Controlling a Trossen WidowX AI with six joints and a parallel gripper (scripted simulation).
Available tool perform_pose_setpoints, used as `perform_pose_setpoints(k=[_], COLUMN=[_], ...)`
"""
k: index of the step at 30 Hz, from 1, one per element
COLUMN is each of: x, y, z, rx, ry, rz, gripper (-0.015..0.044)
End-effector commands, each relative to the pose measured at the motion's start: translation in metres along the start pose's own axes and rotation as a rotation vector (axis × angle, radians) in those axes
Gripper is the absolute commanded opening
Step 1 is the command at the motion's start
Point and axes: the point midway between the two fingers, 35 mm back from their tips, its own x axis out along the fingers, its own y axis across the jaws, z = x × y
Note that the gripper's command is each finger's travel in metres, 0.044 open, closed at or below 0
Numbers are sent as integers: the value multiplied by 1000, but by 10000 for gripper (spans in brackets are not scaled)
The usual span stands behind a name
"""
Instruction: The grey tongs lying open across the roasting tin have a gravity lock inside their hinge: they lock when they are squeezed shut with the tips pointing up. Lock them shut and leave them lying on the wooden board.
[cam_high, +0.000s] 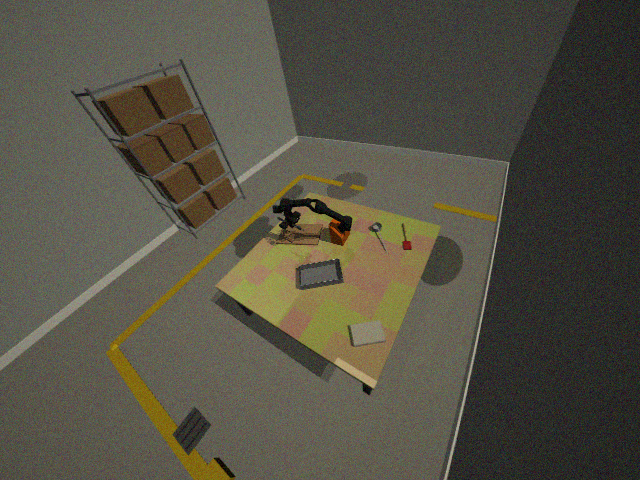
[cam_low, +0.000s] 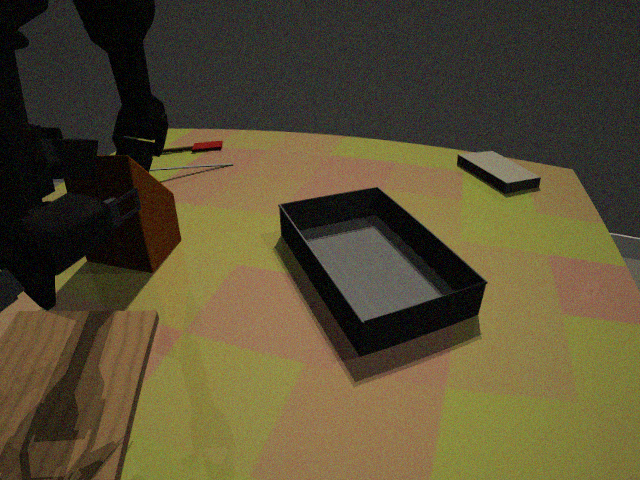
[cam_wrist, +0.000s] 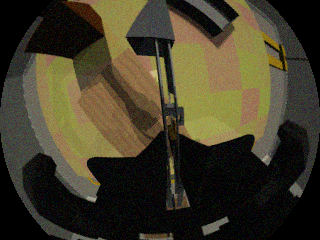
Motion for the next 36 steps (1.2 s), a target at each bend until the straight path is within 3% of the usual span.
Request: perform_pose_setpoints(k=[1, 10, 23, 36], x=[1, 9, 10, 21], y=[33, 86, 87, 84], z=[-18, -41, -42, -54], rx=[-79, -220, -223, -227], ry=[3, -9, 3, 150], rz=[6, 11, 10, 6], gripper=[-150, -150, -150, -150])
